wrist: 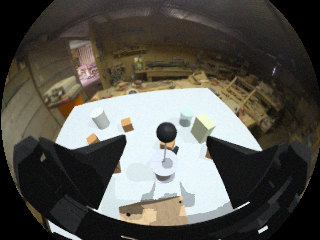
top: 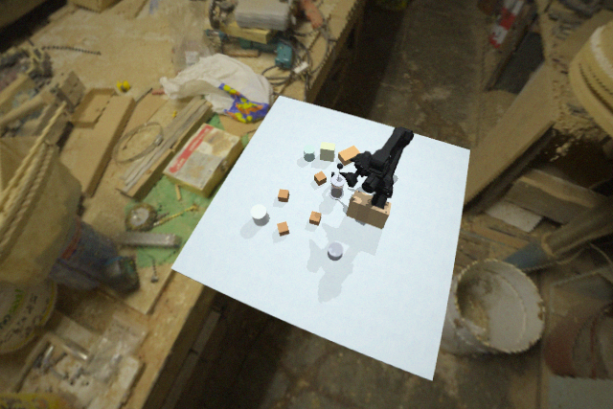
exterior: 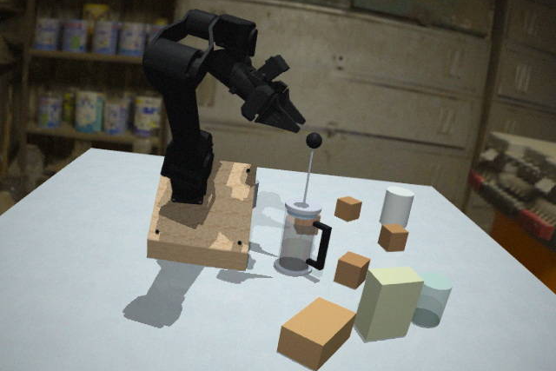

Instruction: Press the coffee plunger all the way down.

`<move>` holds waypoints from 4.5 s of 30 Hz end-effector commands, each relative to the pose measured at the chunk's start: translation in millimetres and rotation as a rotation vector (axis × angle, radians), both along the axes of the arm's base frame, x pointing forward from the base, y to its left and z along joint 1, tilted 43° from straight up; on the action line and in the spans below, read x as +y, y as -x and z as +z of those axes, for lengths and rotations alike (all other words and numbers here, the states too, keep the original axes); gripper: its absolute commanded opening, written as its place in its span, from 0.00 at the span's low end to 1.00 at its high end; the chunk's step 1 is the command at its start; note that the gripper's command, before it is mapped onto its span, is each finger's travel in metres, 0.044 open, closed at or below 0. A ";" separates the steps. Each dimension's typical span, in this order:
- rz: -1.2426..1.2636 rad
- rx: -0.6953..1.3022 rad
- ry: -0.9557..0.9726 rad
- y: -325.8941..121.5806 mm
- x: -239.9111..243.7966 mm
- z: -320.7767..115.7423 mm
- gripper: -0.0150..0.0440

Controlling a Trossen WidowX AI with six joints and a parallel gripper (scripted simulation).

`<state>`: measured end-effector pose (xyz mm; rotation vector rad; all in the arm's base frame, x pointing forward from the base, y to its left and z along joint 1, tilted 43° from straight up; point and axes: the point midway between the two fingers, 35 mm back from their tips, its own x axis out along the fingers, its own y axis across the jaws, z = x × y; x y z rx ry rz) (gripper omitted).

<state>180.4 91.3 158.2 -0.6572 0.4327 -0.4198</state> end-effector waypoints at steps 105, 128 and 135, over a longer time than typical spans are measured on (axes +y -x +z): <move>-0.008 0.023 -0.013 -45.1 -67.4 -85.1 0.46; -0.001 -0.001 0.005 -65.4 -78.4 -91.0 0.46; -0.001 -0.002 0.005 -68.6 -77.7 -91.4 0.46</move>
